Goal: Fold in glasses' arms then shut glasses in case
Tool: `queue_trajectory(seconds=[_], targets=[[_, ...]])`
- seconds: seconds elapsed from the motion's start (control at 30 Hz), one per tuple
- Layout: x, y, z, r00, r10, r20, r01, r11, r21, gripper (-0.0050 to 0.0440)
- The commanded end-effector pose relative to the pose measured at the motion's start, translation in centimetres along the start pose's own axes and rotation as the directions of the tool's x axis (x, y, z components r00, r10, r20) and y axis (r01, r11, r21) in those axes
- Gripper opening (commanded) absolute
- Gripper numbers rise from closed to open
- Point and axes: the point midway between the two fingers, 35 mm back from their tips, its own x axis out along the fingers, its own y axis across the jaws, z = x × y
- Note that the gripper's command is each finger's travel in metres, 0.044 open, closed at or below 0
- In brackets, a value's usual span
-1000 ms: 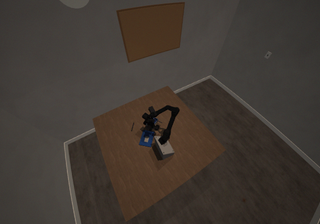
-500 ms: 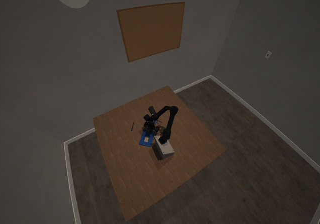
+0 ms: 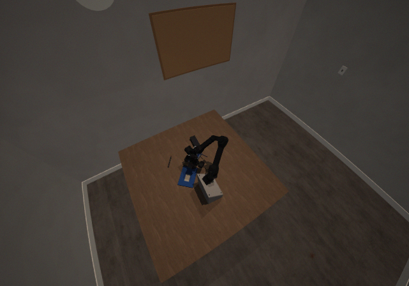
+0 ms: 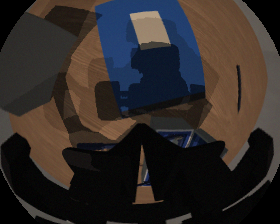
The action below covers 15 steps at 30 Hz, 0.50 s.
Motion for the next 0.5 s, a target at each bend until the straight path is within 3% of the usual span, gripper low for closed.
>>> queue_trajectory(seconds=[0.0,0.47], targets=[[0.01,0.06,-0.42,1.000,0.002,-0.001,-0.002,1.000,0.001,0.0000],[0.01,0.05,-1.37,1.000,0.002,-0.001,-0.002,1.000,0.001,0.0000]])
